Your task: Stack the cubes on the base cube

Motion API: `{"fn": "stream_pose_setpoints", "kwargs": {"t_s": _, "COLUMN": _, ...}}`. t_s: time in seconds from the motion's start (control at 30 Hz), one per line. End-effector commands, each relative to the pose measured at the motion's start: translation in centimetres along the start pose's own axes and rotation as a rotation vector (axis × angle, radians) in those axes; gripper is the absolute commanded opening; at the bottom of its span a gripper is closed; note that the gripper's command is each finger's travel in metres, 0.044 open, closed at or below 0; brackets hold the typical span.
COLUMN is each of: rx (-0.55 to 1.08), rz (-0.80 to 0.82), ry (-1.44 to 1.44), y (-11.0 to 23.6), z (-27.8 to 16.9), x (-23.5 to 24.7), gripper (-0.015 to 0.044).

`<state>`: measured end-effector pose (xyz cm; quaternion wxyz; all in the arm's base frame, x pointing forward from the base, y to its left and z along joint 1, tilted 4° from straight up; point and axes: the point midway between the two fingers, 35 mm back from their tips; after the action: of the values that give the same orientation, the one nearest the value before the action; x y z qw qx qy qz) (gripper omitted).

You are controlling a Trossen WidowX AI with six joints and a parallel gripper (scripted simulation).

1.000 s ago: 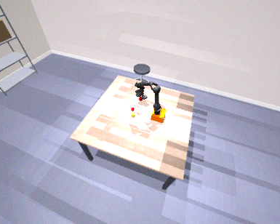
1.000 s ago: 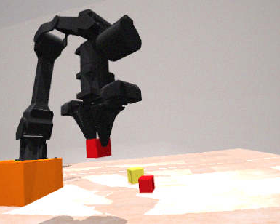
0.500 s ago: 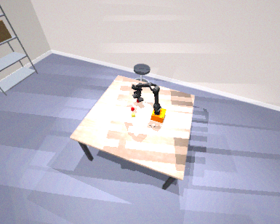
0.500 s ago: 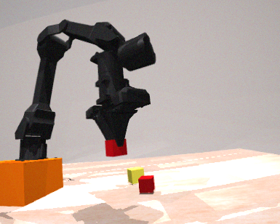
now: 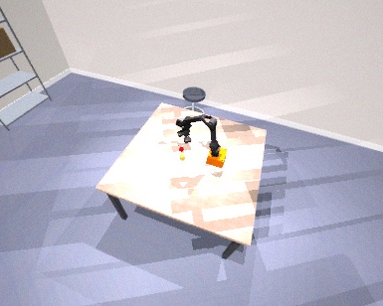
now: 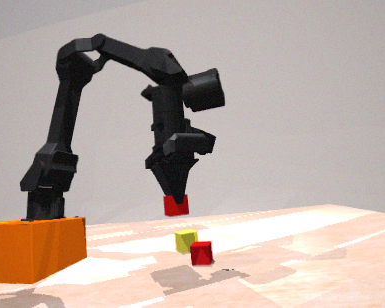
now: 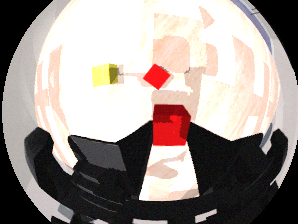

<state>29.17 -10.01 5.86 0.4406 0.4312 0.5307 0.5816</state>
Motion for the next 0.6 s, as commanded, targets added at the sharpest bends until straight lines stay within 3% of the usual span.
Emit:
{"fn": "stream_pose_setpoints", "kwargs": {"t_s": 0.0, "rx": 0.003, "rz": 0.003, "ry": -0.071, "y": -0.4, "z": 0.7, "x": 1.0, "gripper": 0.0105}}
{"fn": "stream_pose_setpoints", "kwargs": {"t_s": 0.57, "rx": 0.001, "rz": 0.006, "ry": -0.373, "y": -1.2, "z": 3.4, "x": 5.5, "gripper": 0.0105}}
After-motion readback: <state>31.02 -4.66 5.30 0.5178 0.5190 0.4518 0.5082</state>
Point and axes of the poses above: the point midway between the two fingers, 35 mm back from their tips, its own y axis back along the fingers, its own x axis across the jaws, z = x × y, and after that the axes turned 7 degrees about -y, right-handed
